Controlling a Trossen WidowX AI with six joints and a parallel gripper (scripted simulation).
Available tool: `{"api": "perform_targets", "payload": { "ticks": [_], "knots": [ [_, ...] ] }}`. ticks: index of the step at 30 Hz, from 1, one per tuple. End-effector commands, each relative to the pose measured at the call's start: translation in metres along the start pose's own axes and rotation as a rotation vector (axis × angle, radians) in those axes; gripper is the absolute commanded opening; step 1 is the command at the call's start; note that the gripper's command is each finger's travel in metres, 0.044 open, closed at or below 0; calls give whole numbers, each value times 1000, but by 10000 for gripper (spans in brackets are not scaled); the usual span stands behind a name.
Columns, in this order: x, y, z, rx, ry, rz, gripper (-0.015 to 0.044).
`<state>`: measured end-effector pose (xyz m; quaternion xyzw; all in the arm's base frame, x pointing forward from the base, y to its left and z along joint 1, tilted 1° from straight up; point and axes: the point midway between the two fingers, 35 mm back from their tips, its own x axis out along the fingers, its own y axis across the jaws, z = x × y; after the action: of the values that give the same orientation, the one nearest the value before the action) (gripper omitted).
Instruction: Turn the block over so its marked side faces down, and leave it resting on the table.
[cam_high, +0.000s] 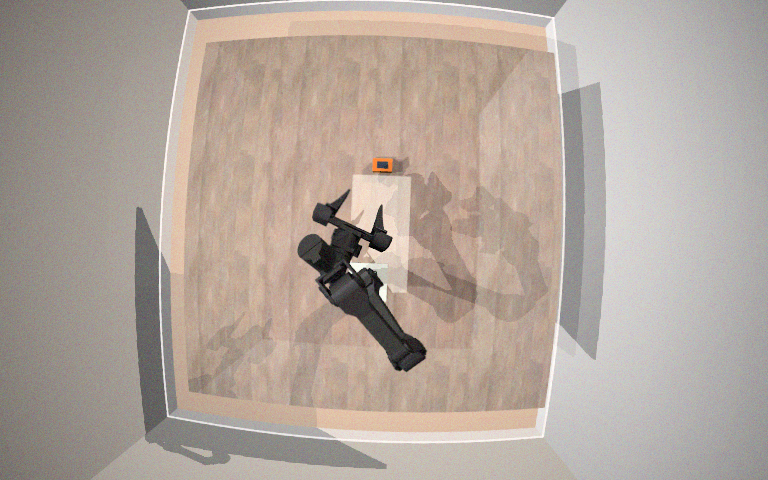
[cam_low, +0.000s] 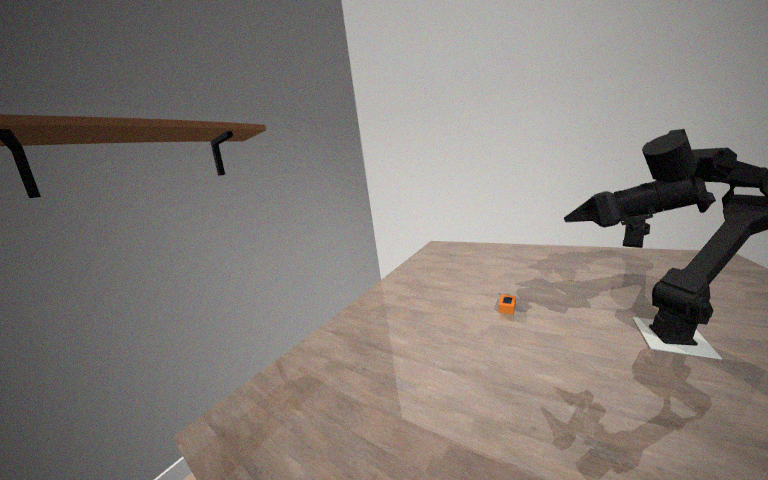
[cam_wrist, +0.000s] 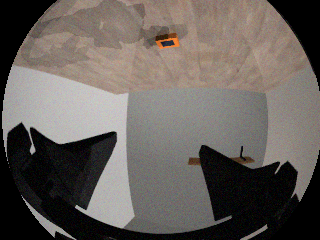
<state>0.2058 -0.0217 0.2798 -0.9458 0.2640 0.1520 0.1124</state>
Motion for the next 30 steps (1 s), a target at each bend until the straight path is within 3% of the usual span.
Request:
{"api": "perform_targets", "payload": {
  "ticks": [1,8,16,20,30],
  "knots": [
    [1,-1,0,12,-6,2,426],
    [41,-24,6,521,-216,162,440],
    [104,-34,28,1208,-385,552,440],
    [136,-31,43,1536,-398,804,440],
    [192,-18,69,2013,-302,1270,440]
  ]
}}
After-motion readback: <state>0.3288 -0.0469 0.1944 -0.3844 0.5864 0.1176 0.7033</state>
